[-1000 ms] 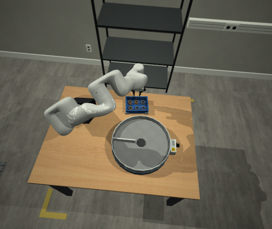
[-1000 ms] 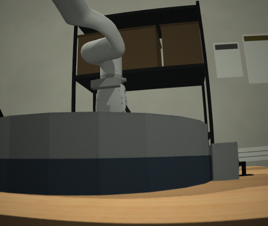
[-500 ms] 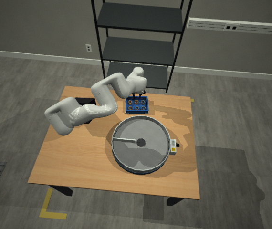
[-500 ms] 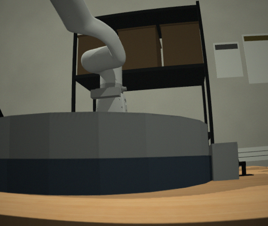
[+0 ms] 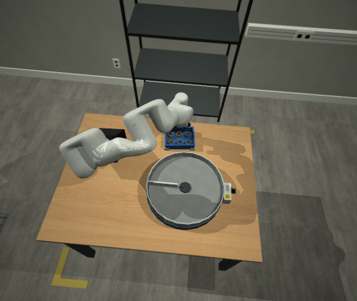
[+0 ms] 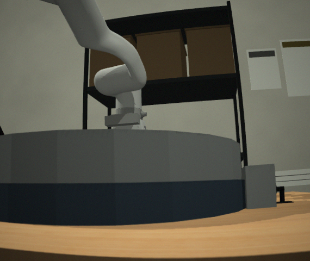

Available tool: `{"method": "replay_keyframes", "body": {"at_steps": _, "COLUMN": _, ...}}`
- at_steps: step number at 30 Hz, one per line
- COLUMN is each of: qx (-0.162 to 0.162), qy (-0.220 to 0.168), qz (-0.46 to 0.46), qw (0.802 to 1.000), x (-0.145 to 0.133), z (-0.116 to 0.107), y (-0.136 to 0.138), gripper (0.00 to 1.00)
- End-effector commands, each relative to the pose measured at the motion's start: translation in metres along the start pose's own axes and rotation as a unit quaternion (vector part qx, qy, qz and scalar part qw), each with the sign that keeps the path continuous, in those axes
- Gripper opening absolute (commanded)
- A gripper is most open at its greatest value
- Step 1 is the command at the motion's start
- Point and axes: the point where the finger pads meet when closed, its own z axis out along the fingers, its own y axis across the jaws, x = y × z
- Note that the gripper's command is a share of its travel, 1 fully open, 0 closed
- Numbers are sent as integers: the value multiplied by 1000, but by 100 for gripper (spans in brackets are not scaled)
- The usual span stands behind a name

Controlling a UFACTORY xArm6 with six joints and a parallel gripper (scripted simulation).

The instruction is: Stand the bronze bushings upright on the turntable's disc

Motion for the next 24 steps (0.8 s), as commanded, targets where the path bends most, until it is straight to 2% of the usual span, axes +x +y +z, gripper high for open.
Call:
{"method": "replay_keyframes", "body": {"at_steps": 1, "qx": 2, "qy": -1, "qz": 1, "qw": 1000, "x": -1, "z": -2, "y": -2, "gripper": 41}}
{"method": "replay_keyframes", "body": {"at_steps": 14, "qx": 2, "qy": -1, "qz": 1, "qw": 1000, "x": -1, "z": 1, "y": -2, "gripper": 41}}
{"method": "replay_keyframes", "body": {"at_steps": 24, "qx": 2, "qy": -1, "qz": 1, "qw": 1000, "x": -1, "z": 17, "y": -2, "gripper": 41}}
